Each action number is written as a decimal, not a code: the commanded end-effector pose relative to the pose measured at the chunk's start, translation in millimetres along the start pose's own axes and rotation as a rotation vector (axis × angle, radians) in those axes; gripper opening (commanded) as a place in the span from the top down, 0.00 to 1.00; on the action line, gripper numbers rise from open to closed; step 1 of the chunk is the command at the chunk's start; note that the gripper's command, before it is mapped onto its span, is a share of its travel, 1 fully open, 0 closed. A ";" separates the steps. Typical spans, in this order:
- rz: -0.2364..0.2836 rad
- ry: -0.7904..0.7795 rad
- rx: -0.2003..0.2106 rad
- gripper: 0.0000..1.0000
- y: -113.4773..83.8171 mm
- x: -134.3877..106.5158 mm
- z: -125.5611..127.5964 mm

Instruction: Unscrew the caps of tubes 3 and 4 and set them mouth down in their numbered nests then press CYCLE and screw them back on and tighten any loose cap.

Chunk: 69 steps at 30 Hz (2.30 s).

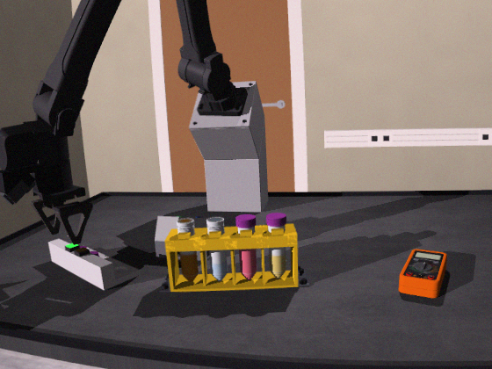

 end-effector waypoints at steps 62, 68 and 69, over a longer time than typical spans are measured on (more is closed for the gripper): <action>-0.004 -0.009 0.005 0.53 -22.6 -57.1 -10.4; -0.010 -0.011 0.004 0.53 7.5 -54.1 -10.4; -0.010 -0.011 0.004 0.53 7.5 -54.1 -10.4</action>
Point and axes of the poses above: the point where the finger pads meet when closed, its own y axis out along the fingers, its own z axis across the jaws, x = y × z, the point moved 7 cm from there along -y, back along the fingers, and after that the axes turned 12 degrees about -y, right-handed, at the moved point
